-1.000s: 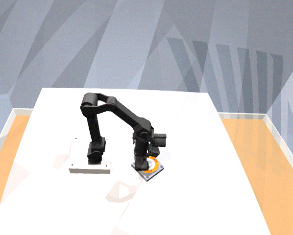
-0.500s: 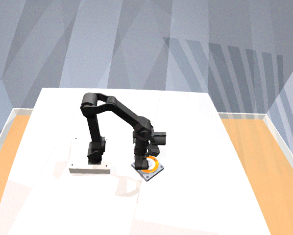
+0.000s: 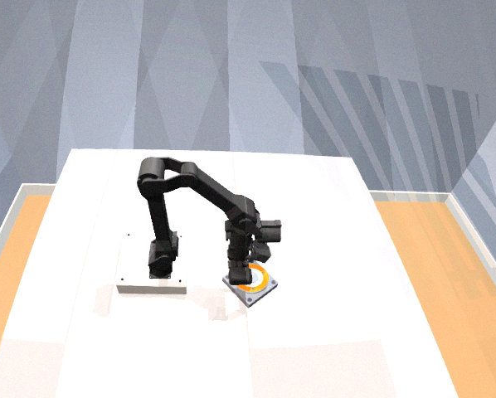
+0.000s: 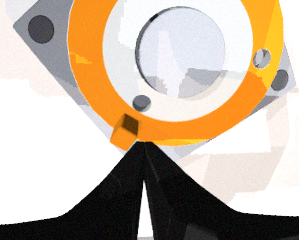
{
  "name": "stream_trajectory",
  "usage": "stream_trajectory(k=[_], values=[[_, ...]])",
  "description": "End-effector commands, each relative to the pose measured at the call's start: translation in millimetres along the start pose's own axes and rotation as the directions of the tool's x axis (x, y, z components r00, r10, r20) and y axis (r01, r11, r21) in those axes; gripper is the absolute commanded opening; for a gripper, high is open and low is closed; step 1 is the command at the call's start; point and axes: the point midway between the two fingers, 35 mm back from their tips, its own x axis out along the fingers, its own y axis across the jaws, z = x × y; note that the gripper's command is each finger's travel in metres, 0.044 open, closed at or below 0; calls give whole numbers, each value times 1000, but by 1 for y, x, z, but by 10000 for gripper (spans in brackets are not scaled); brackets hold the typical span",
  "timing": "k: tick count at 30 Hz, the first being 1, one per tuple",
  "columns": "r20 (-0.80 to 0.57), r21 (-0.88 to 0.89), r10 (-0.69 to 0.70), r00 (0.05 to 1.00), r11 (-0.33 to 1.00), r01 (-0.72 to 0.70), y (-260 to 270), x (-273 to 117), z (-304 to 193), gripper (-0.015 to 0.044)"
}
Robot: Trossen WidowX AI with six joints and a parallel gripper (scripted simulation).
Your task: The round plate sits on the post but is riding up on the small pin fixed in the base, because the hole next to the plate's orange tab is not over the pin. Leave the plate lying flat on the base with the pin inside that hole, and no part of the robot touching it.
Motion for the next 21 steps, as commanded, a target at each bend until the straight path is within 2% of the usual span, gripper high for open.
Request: stream_trajectory(k=[1,21], values=[[-7,-10,25,1000,1000,-25,9,2,1,0],[-6,-10,26,1000,1000,-26,23,1,13,0]])
